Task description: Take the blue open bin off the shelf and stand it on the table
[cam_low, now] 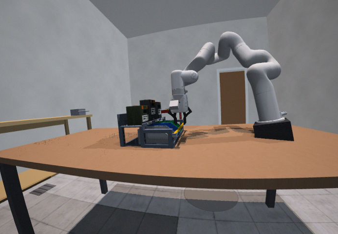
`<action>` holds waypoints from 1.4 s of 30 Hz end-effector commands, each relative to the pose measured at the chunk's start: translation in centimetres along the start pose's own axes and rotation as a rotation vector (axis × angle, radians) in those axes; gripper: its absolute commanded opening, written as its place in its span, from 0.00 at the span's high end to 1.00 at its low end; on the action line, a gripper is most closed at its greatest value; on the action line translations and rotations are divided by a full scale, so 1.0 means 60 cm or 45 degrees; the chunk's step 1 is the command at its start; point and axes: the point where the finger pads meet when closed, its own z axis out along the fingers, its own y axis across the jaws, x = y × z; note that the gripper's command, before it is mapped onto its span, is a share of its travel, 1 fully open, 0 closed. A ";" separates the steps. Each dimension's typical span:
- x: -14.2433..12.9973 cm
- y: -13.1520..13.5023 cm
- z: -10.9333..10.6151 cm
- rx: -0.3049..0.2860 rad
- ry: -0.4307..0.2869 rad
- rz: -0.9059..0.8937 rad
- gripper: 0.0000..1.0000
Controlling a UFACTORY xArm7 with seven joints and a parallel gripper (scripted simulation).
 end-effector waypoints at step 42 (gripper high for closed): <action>0.000 0.002 0.029 -0.004 0.000 -0.001 0.53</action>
